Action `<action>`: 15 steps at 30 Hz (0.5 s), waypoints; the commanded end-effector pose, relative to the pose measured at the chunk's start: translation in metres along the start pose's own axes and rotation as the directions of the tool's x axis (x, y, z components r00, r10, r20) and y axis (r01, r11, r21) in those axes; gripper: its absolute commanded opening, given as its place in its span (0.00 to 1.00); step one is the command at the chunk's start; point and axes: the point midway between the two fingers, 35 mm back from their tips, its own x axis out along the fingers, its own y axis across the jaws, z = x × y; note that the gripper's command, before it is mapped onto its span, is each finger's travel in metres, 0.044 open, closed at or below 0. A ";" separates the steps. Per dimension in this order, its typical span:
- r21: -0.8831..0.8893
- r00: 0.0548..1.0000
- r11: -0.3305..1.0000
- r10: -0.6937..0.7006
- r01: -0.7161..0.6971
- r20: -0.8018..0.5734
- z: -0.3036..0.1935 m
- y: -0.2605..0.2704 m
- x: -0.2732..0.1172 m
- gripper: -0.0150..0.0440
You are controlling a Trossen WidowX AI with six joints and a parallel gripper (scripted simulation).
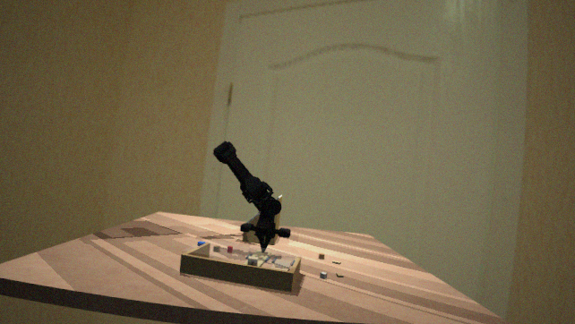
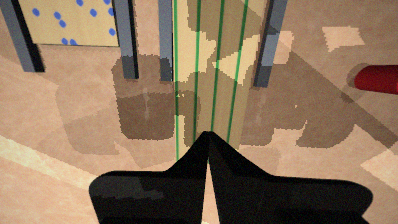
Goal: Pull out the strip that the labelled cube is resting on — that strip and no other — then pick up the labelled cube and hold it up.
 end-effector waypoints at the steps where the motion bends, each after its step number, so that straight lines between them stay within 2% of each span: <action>1: -0.013 1.000 1.000 0.000 -0.001 -0.024 -0.016 0.000 0.004 0.25; 15: -0.014 1.000 1.000 0.000 -0.001 -0.025 -0.036 0.001 0.004 0.25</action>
